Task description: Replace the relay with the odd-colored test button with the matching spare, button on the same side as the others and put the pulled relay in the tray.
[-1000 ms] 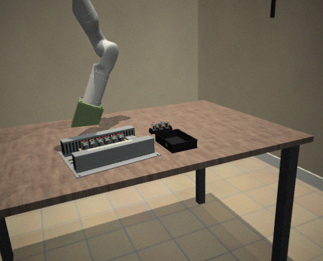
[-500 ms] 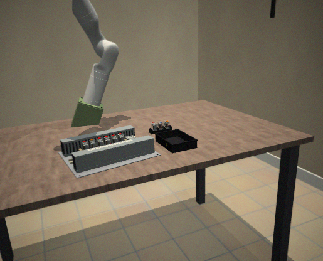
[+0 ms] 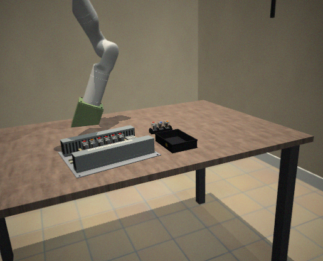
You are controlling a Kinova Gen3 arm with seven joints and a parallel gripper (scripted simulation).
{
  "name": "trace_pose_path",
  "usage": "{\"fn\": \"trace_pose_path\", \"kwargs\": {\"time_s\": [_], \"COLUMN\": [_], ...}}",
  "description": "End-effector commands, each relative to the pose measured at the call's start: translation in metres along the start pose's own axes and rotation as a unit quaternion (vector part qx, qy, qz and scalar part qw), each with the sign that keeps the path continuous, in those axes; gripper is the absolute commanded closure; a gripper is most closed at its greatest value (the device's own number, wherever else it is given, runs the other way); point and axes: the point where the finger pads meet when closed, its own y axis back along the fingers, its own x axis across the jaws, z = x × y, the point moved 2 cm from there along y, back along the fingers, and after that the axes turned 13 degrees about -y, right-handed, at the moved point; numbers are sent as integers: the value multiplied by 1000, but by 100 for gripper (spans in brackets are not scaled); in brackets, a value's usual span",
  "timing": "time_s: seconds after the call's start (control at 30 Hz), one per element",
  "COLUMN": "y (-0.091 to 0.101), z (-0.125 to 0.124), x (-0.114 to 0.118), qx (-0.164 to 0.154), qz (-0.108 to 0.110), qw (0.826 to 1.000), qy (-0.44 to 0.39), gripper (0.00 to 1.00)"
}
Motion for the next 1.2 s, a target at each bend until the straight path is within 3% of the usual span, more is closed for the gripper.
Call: {"fn": "trace_pose_path", "kwargs": {"time_s": [0.0, 0.07, 0.1, 0.57, 0.63, 0.67, 1.17], "y": [-3, -3, 0, -5, -5, -2, -6], "z": [0, 0, -1, 0, 0, -1, 0], "x": [3, 3, 0, 2, 2, 0, 2], "qx": [-43, -43, -3, -43, -43, -4, -43], "qz": [-77, -77, -5, -77, -77, -7, -77], "qw": [996, 996, 1000, 996, 996, 1000, 996], "qy": [-1, -1, 0, -1, -1, 0, -1], "gripper": [0, 0, 0, 0, 0, 0, 0]}}
